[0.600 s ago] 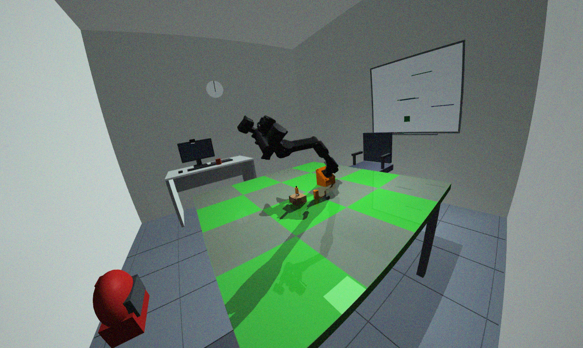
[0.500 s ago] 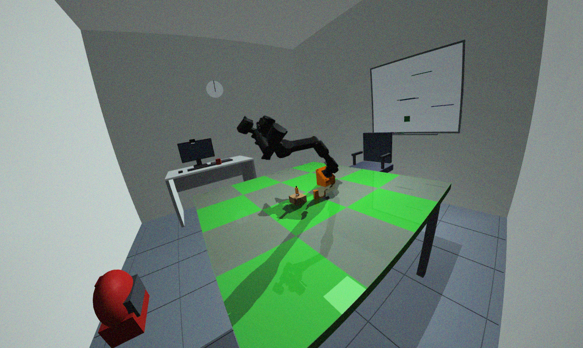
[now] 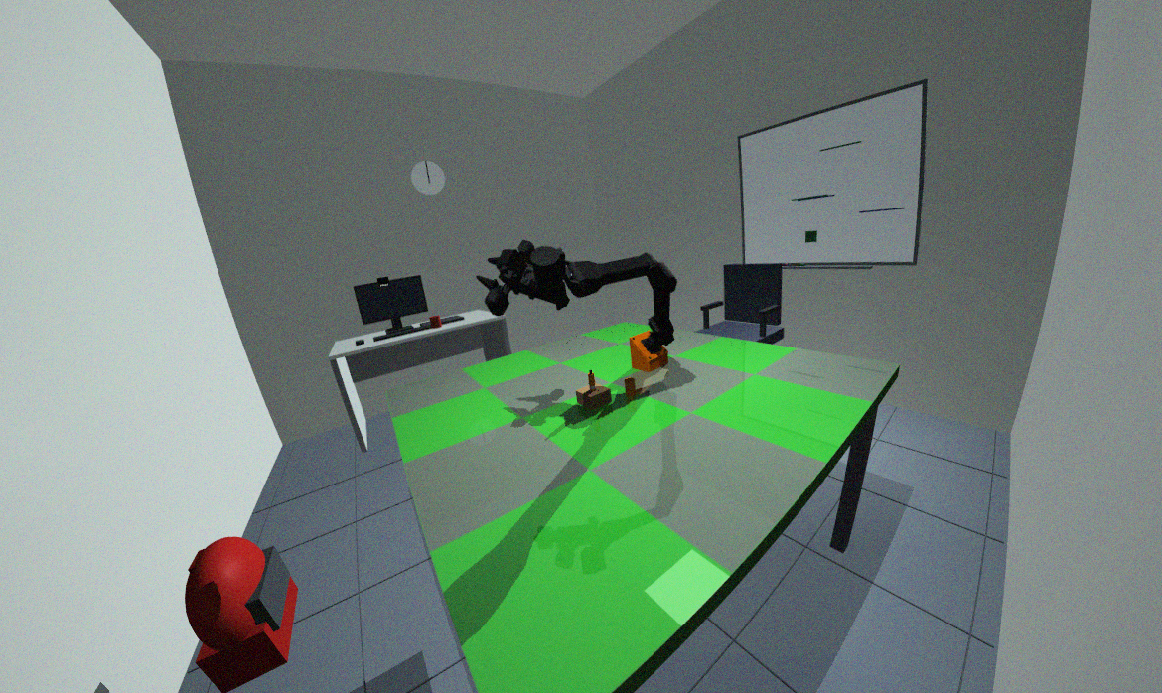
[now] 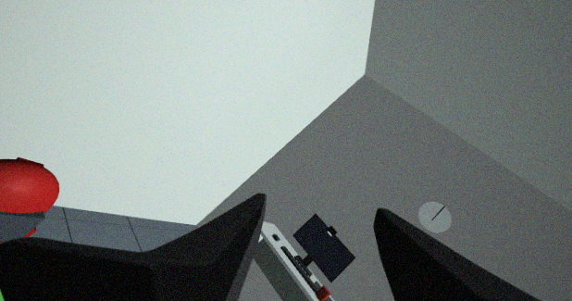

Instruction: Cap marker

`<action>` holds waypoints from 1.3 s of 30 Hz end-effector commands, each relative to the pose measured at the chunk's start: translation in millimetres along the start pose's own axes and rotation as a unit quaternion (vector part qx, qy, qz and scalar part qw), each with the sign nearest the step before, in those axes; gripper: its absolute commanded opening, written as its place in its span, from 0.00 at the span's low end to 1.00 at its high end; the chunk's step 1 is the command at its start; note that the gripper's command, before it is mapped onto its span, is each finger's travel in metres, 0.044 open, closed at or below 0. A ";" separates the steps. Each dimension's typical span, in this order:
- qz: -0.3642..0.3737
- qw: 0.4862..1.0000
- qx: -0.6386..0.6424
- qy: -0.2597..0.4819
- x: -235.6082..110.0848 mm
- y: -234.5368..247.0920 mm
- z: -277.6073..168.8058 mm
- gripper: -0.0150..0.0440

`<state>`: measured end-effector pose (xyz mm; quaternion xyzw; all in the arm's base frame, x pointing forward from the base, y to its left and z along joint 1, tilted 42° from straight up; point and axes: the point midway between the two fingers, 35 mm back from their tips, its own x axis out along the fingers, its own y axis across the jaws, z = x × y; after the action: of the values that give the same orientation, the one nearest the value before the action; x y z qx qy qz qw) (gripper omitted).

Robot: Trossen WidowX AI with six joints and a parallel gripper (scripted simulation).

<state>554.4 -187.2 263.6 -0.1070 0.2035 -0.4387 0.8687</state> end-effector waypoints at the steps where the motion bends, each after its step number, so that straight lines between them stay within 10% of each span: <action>1: 0.097 0.989 -0.101 0.057 -12.2 10.1 -38.3 0.68; 13: 0.429 0.820 -0.289 0.244 -123.1 6.6 -185.6 0.68; 25: 0.707 0.564 -0.207 0.372 -302.4 -44.7 -266.5 0.68; 39: 0.732 0.536 -0.180 0.381 -333.8 -25.2 -288.9 0.68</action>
<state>228.7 60.2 105.3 0.0977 0.5997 0.3969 0.6880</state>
